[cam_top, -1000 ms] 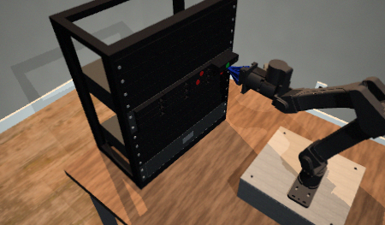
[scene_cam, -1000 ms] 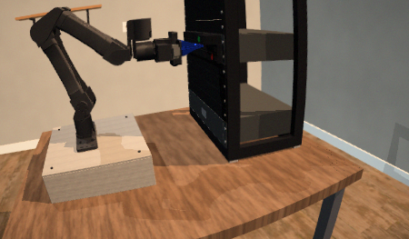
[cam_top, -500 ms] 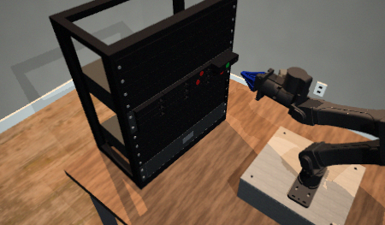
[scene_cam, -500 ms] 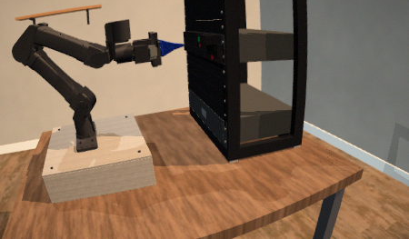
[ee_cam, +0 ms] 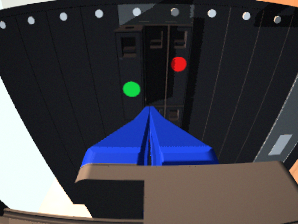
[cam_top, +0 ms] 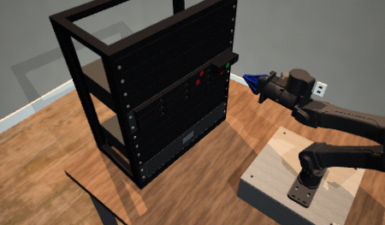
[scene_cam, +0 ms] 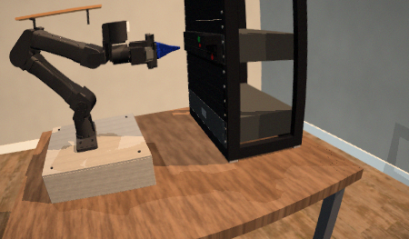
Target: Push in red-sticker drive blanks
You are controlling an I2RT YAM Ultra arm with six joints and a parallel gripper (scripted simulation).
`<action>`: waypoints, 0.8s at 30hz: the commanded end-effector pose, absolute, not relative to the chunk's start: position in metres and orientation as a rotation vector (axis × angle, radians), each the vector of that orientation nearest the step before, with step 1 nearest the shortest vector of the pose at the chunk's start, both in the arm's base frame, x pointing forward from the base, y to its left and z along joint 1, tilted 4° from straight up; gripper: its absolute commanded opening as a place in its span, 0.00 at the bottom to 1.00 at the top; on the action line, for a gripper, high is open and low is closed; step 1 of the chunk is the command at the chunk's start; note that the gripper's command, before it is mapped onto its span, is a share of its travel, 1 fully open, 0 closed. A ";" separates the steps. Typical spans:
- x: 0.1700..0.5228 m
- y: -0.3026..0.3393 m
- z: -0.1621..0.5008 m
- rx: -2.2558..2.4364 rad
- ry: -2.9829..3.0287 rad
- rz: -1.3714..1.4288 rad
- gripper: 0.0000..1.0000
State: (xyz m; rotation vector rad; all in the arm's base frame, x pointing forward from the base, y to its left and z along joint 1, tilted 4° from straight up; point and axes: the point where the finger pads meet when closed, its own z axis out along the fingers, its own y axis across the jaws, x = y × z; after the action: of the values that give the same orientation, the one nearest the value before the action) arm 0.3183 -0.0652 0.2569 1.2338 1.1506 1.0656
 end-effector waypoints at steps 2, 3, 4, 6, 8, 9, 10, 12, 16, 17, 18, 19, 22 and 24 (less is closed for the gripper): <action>0.306 -0.065 0.247 1.238 1.164 1.051 0.00; 0.303 -0.064 0.244 1.238 1.164 1.051 0.00; 0.303 -0.064 0.244 1.238 1.164 1.051 0.00; 0.300 -0.064 0.242 1.238 1.164 1.051 0.00; 0.293 -0.063 0.237 1.238 1.164 1.051 0.00; 0.289 -0.062 0.234 1.238 1.164 1.051 0.00; 0.285 -0.061 0.232 1.238 1.164 1.051 0.00; 0.278 -0.060 0.227 1.238 1.164 1.051 0.00; 0.267 -0.058 0.218 1.239 1.164 1.052 0.00; 0.264 -0.058 0.216 1.239 1.163 1.052 0.00; 0.263 -0.058 0.215 1.239 1.163 1.052 0.00; 0.261 -0.057 0.214 1.239 1.163 1.052 0.00; 0.259 -0.057 0.221 1.224 1.154 1.055 0.00; 0.257 -0.057 0.223 1.217 1.150 1.057 0.00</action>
State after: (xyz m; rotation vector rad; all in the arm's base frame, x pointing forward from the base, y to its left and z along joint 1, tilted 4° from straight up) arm 0.2634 -0.0585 0.2261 1.2129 1.1258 1.0643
